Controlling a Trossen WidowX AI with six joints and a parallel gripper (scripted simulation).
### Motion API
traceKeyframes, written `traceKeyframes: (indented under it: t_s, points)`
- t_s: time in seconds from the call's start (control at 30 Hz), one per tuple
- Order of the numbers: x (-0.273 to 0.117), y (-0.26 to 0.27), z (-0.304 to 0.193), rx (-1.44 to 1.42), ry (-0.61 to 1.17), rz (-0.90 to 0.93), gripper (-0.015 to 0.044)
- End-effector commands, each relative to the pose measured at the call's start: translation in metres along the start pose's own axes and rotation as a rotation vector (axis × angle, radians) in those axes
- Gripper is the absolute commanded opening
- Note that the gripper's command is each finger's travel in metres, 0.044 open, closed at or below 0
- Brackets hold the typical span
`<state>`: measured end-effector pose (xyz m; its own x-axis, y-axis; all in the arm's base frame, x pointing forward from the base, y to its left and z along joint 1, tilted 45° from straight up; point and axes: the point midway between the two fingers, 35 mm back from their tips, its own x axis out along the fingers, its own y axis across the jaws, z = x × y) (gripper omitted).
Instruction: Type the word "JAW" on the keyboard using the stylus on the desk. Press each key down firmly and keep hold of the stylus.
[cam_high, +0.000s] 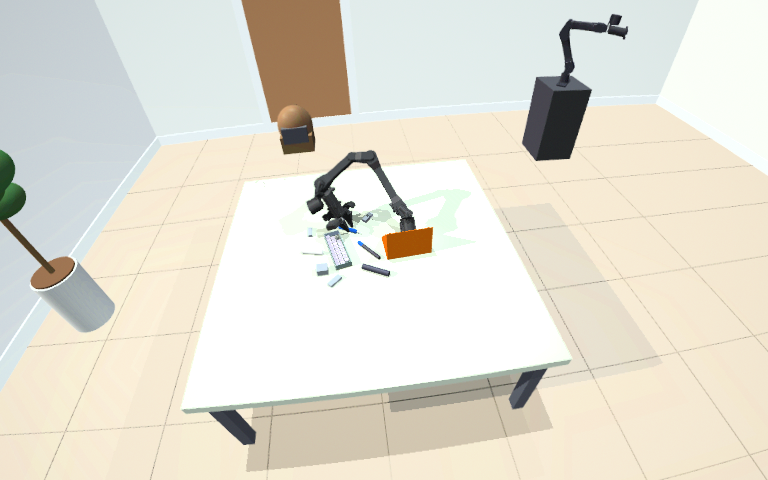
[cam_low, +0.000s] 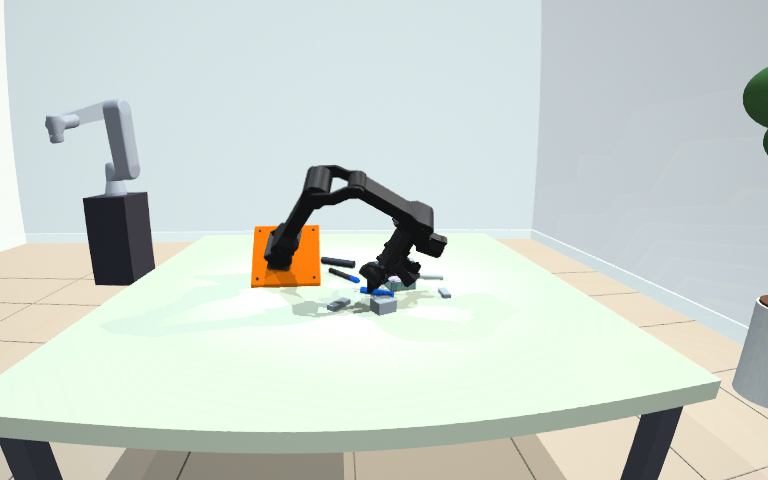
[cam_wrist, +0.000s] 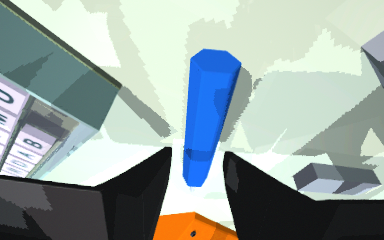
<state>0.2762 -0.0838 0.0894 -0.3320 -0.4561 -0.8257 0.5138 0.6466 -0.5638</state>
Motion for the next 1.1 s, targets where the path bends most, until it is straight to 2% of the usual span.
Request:
traceKeyframes:
  t_s: [0.0, 0.07, 0.23, 0.33, 0.6, 0.87, 1.07]
  points:
    - [0.003, 0.000, 0.001, -0.006, 0.000, -0.005, 0.0150]
    - [0.003, 0.000, 0.001, -0.006, 0.000, -0.005, 0.0150]
    - [0.002, 0.000, 0.001, 0.000, 0.001, -0.001, 0.0019]
    - [0.002, 0.000, 0.001, 0.000, 0.001, -0.001, 0.0000]
    - [-0.002, 0.000, -0.001, 0.000, 0.001, 0.000, 0.0000]
    - [-0.040, 0.000, -0.024, -0.002, 0.004, 0.000, 0.0000]
    - [-0.038, 0.001, -0.023, -0.014, -0.002, -0.001, 0.0000]
